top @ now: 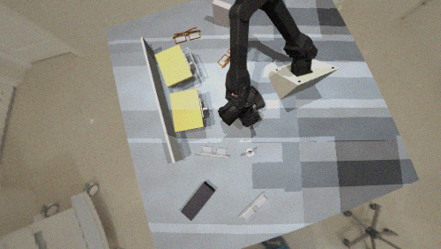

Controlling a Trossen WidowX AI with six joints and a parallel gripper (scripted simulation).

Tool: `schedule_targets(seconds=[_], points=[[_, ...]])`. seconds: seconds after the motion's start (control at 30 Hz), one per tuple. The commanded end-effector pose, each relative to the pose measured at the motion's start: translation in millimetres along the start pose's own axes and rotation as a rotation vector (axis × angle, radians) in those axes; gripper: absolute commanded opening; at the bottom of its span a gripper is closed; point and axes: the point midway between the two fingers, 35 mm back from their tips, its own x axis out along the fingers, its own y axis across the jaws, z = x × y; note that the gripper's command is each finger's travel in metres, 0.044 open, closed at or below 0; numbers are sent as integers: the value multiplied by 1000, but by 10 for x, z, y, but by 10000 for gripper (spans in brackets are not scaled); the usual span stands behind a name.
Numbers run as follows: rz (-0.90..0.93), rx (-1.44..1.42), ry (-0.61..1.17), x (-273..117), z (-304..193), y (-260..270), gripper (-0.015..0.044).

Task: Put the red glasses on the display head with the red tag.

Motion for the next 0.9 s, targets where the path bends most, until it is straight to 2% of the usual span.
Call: schedule_targets(seconds=[0.0, 0.1, 0.7, 0.87], points=[[-1, -4, 6, 6, -8, 32, 120], [-1, -4, 6, 6, -8, 48, 120], [-1, -2, 0, 0, 0, 17, 0], [-1, -2, 0, -12, 1, 15, 0]])
